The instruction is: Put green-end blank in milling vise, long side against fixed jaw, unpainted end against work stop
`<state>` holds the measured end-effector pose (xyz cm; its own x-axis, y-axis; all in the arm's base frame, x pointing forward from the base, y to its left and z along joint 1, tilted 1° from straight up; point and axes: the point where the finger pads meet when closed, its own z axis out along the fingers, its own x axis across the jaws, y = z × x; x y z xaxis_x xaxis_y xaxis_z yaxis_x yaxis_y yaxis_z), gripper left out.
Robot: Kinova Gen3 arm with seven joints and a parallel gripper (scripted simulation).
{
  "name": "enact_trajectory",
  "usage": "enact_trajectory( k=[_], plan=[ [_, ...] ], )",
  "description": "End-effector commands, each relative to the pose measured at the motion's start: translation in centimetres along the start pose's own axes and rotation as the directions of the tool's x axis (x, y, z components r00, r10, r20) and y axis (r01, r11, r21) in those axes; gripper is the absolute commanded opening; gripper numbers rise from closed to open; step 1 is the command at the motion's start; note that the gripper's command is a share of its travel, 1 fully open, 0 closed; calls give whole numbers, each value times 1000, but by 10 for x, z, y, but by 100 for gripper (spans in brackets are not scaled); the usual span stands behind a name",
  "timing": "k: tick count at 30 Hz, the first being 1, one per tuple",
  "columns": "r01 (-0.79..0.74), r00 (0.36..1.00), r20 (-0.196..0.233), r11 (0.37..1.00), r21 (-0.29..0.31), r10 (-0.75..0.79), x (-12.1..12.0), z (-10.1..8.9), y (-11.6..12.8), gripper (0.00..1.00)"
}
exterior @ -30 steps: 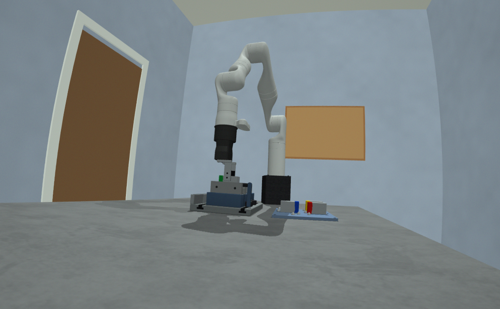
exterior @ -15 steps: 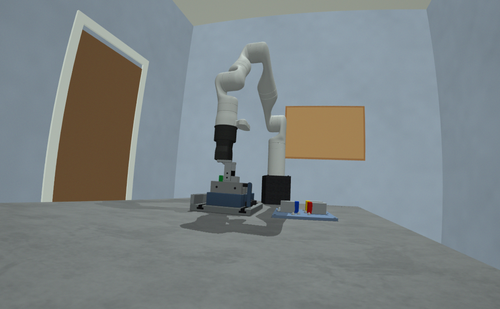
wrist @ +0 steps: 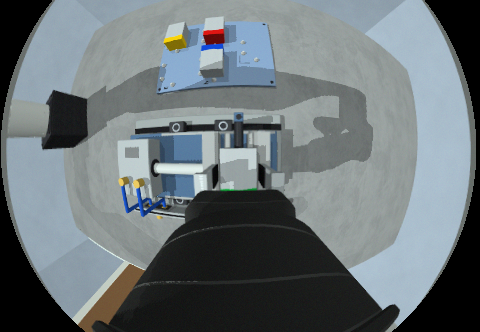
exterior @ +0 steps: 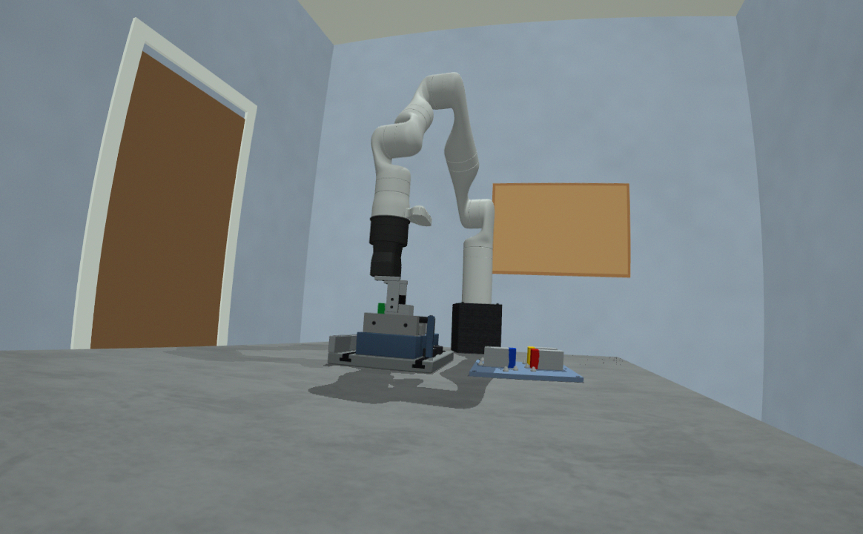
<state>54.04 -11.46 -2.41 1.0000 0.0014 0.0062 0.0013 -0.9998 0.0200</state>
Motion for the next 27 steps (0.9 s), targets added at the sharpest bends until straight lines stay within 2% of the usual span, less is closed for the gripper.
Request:
enact_trajectory(
  k=[1, 27],
  plan=[
    [0, 1000, -2, 1000, 0, 0, 1, -1, 0, 100],
    [0, 1000, -2, 1000, 0, 0, 1, -5, 0, 100]
  ],
)
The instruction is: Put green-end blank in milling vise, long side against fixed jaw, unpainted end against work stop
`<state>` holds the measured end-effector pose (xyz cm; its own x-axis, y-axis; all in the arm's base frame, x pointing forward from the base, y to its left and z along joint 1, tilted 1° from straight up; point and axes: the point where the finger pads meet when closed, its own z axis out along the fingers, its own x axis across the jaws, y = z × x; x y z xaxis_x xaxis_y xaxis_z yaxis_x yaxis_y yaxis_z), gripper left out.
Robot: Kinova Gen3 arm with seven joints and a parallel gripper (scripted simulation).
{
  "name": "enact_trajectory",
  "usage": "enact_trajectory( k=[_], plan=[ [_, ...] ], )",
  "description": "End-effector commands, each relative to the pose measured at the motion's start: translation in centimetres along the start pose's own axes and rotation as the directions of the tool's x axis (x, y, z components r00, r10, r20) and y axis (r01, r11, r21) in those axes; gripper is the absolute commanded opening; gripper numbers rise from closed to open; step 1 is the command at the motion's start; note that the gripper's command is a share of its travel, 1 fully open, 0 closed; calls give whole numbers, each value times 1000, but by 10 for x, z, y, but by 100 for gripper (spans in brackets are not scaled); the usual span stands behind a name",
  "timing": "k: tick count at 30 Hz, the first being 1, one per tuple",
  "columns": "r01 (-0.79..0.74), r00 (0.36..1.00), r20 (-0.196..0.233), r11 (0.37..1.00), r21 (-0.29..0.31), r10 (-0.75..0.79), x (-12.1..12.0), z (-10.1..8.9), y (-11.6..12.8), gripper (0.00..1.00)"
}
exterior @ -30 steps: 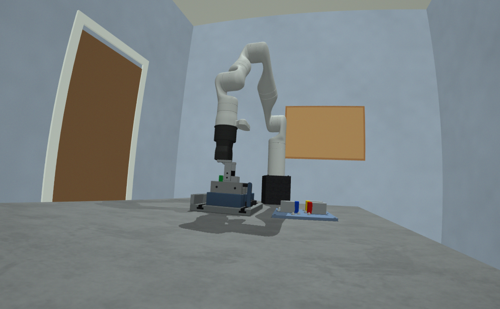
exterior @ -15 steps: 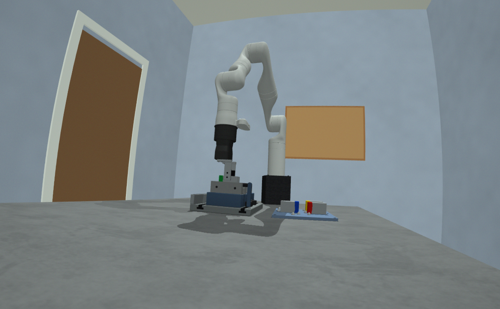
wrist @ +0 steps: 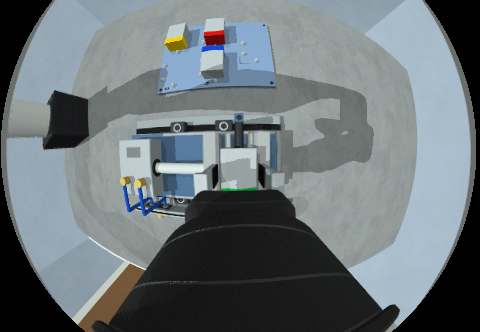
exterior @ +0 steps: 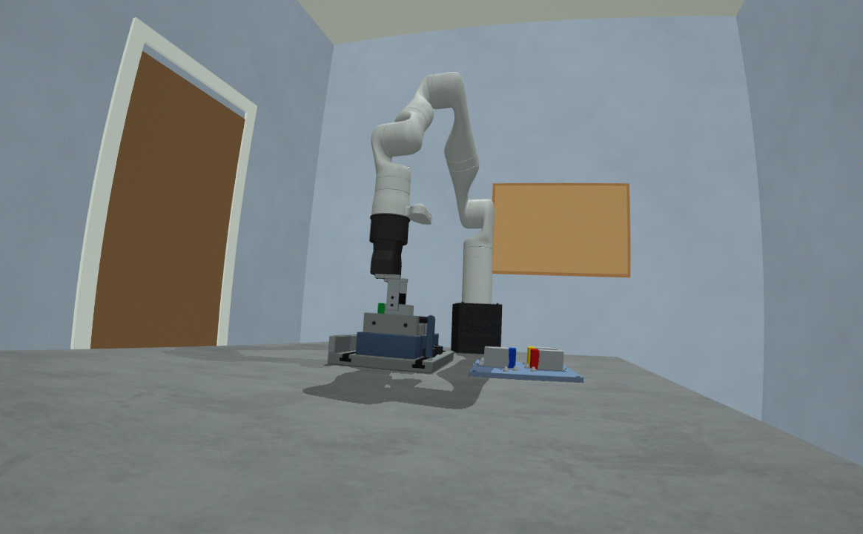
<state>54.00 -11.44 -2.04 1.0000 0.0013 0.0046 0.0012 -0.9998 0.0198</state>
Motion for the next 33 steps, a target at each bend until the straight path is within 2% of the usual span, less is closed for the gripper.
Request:
enact_trajectory(
  k=[1, 33],
  plan=[
    [0, 1000, -3, 1000, -1, 0, 1, -2, 0, 100],
    [0, 1000, -3, 1000, -1, 0, 1, -7, 0, 100]
  ],
)
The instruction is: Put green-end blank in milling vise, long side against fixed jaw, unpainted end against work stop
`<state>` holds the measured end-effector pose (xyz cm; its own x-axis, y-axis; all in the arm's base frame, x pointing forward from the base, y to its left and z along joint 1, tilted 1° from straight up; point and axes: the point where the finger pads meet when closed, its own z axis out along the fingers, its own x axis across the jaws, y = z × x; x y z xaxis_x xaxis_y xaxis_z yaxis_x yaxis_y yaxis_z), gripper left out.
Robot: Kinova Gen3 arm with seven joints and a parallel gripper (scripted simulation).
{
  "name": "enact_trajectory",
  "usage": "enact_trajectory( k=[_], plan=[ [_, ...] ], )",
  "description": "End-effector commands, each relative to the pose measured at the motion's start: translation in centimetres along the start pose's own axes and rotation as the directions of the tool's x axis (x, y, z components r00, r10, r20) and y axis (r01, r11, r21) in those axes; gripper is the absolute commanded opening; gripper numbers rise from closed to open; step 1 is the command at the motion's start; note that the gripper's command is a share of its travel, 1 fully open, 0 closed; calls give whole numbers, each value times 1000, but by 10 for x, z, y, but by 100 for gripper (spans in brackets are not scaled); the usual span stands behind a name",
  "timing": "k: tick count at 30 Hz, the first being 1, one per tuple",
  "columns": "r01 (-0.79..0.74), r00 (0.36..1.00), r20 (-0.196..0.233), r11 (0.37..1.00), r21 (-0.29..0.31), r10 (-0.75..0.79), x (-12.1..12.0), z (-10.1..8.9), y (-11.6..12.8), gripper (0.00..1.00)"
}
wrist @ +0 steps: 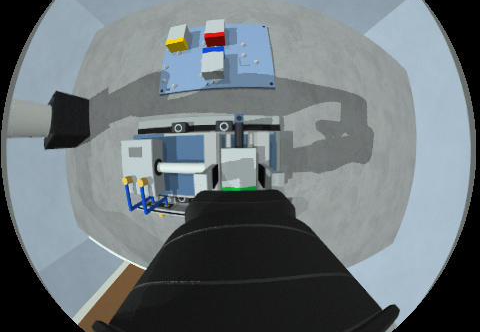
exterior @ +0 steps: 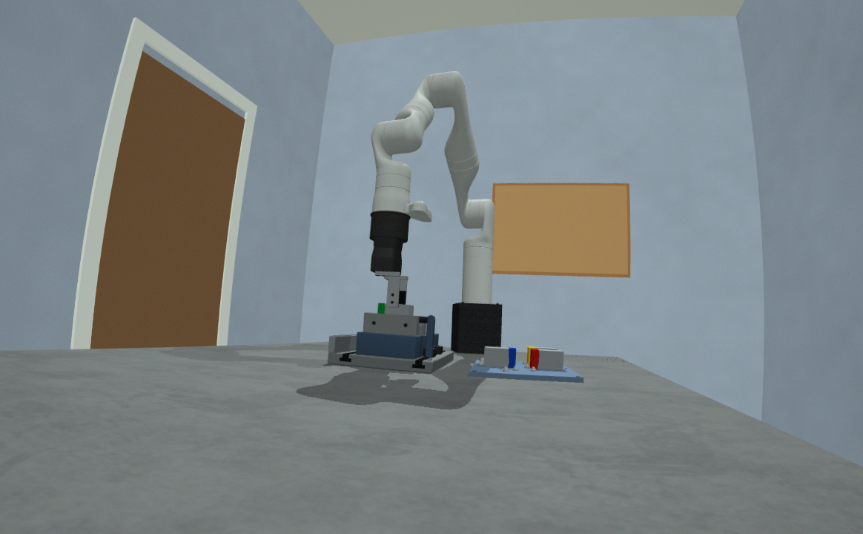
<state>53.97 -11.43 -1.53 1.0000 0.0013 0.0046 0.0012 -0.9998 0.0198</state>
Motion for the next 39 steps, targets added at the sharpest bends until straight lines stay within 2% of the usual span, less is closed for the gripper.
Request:
enact_trajectory(
  k=[1, 39],
  plan=[
    [0, 1000, -3, 1000, -1, 0, 1, -2, 0, 100],
    [0, 1000, -3, 1000, -1, 0, 1, -8, 0, 100]
  ],
)
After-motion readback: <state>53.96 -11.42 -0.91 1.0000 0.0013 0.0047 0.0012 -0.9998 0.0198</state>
